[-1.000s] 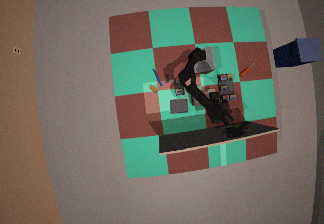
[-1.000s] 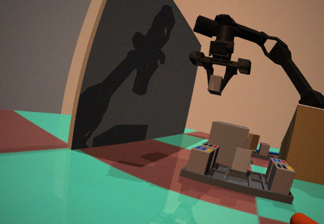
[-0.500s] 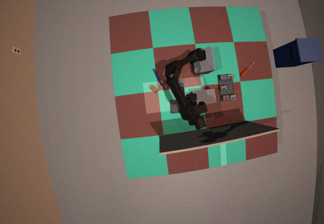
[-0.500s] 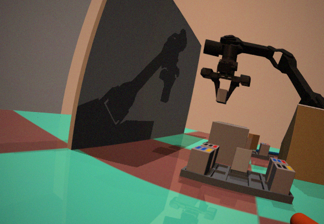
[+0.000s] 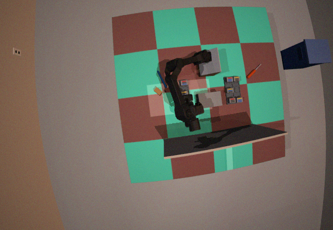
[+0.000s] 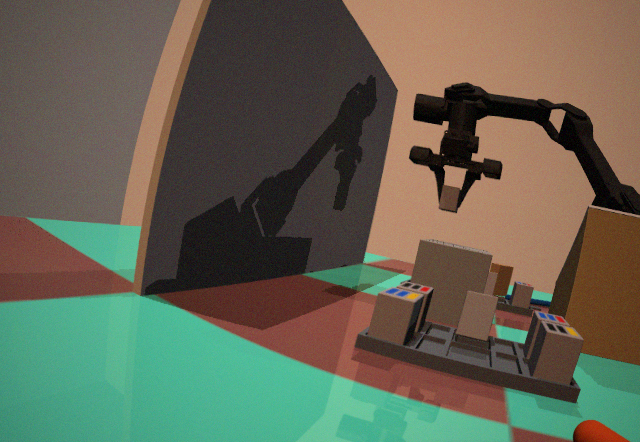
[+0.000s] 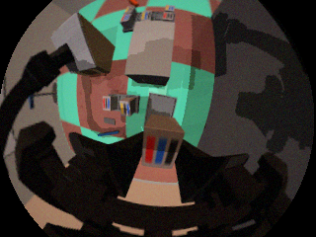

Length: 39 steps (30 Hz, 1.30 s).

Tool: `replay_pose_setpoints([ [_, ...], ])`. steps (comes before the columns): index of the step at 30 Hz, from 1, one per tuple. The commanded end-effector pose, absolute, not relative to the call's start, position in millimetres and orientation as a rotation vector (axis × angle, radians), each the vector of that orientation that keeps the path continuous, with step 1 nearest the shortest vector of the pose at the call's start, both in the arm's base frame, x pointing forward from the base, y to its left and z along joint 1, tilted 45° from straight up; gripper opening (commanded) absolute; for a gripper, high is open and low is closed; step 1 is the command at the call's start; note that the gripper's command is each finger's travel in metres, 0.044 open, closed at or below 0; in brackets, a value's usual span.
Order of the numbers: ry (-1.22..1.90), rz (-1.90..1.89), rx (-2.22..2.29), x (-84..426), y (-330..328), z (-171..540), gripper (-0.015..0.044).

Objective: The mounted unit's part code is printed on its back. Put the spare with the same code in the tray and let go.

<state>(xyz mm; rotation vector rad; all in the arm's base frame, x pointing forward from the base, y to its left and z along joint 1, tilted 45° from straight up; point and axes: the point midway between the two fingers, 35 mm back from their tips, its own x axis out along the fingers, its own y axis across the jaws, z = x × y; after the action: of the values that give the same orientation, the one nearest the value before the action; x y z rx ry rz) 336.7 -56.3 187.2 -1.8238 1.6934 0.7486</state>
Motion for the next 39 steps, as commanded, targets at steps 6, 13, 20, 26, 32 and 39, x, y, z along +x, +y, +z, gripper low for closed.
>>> replay_pose_setpoints([
  [6, 1.694, 0.749, -1.827, 339, -63, 182, 0.0000],
  [13, 1.694, 0.750, -1.825, 340, -67, 176, 0.0000],
  [20, 1.693, 0.751, -1.824, 342, -72, 171, 0.0000],
  [26, 1.692, 0.752, -1.824, 343, -76, 167, 0.0000],
  [32, 1.692, 0.752, -1.823, 344, -80, 163, 0.0000],
  [39, 1.691, 0.753, -1.823, 346, -84, 158, 0.0000],
])
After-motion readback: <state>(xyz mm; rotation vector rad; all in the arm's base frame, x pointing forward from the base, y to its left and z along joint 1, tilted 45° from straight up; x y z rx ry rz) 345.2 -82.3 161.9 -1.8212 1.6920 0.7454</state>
